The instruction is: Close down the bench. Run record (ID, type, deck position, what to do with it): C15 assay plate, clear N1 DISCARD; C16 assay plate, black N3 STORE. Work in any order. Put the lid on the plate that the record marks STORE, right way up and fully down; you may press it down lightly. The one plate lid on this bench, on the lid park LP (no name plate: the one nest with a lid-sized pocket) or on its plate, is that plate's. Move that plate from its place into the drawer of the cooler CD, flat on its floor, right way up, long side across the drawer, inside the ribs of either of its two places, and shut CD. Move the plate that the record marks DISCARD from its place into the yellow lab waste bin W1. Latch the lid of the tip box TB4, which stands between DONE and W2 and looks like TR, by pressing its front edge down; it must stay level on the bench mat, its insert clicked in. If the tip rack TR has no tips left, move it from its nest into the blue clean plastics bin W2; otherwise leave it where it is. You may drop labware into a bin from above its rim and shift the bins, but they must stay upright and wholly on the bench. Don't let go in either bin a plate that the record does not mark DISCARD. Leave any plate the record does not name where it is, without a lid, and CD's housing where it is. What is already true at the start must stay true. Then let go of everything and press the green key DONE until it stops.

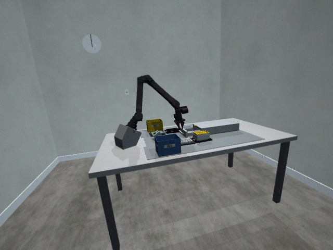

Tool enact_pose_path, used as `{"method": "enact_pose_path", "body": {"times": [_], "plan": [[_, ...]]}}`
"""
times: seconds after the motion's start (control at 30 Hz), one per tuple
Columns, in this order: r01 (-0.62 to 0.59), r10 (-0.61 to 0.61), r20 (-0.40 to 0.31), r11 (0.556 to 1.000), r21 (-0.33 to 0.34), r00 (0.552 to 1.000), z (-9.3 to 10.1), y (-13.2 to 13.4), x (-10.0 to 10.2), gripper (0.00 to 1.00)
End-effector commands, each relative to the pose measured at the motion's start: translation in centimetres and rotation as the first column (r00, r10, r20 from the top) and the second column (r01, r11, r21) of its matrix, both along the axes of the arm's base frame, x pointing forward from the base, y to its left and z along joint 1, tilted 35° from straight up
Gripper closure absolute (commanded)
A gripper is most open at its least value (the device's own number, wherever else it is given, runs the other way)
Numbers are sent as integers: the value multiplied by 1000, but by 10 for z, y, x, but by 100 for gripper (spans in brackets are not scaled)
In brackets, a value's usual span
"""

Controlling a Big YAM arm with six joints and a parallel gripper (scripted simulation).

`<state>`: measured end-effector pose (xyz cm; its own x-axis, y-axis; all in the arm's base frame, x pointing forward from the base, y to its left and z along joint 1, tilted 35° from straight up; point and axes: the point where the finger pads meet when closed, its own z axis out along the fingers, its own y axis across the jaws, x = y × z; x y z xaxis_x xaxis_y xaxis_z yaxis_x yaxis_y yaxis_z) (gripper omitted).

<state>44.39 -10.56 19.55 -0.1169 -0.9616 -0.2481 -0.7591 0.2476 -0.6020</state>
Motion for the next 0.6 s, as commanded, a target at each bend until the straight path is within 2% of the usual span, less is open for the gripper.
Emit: {"method": "enact_pose_path", "body": {"times": [0.0, 0.57], "plan": [[-40, 45, -121, 998, 50, 992, -55, 21, -14, 70], [-42, 48, -122, 998, 49, 991, -51, 20, -17, 70]]}}
